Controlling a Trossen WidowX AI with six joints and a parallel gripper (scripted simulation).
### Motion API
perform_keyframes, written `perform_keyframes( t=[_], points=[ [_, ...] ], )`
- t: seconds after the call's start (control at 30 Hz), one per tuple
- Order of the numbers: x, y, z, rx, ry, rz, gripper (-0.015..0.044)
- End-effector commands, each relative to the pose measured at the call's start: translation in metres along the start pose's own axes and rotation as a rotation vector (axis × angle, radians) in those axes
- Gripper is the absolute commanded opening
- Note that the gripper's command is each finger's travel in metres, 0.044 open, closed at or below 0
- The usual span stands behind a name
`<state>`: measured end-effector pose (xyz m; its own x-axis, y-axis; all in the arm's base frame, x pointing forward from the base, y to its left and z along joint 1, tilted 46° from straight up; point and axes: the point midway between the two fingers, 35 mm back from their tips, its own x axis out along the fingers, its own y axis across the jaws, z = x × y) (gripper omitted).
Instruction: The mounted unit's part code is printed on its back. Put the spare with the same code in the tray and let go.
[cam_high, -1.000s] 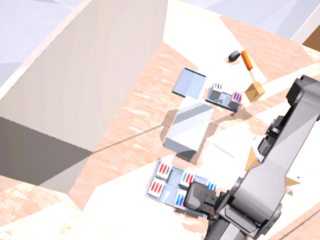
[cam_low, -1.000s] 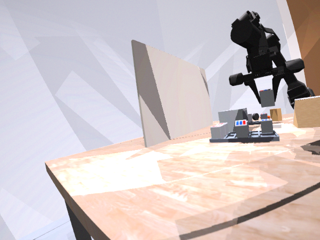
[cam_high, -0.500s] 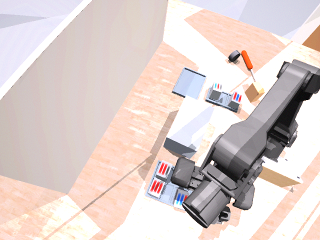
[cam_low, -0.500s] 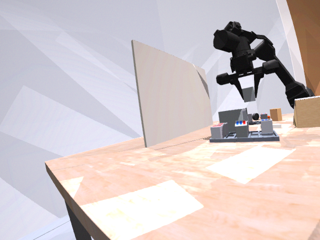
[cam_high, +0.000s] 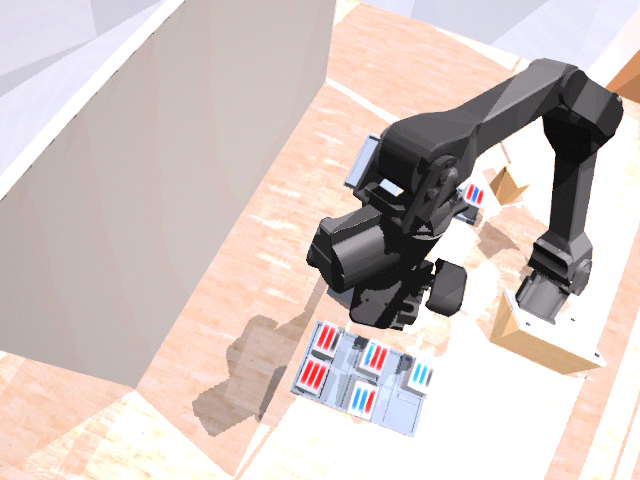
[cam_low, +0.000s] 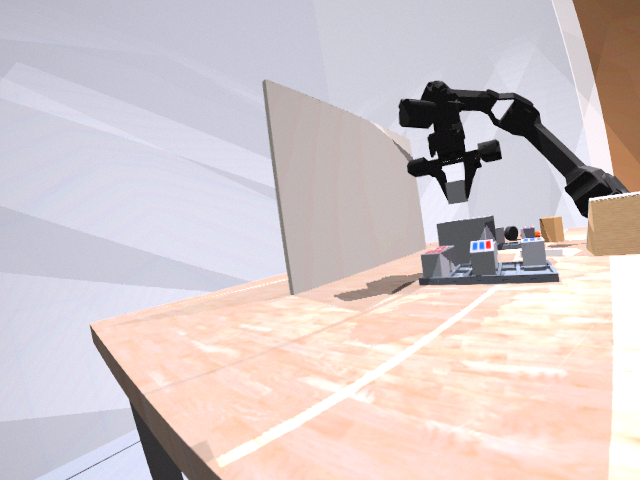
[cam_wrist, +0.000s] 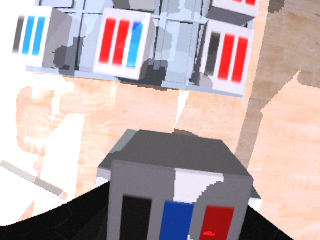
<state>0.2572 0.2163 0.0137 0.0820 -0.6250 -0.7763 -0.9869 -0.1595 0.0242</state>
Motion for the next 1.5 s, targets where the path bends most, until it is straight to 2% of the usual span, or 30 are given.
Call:
perform_keyframes(
  t=[0.0, 0.5, 1.0, 1.47],
  points=[
    [-0.008, -0.018, -0.031, 0.007, -0.011, -0.024, 0.0],
    [-0.007, -0.056, -0.157, 0.015, 0.032, -0.04, 0.0],
    [0.0, -0.045, -0.289, 0.015, 0.129, -0.005, 0.0],
    [0.004, -0.044, -0.295, 0.016, 0.132, -0.003, 0.0]
  ],
)
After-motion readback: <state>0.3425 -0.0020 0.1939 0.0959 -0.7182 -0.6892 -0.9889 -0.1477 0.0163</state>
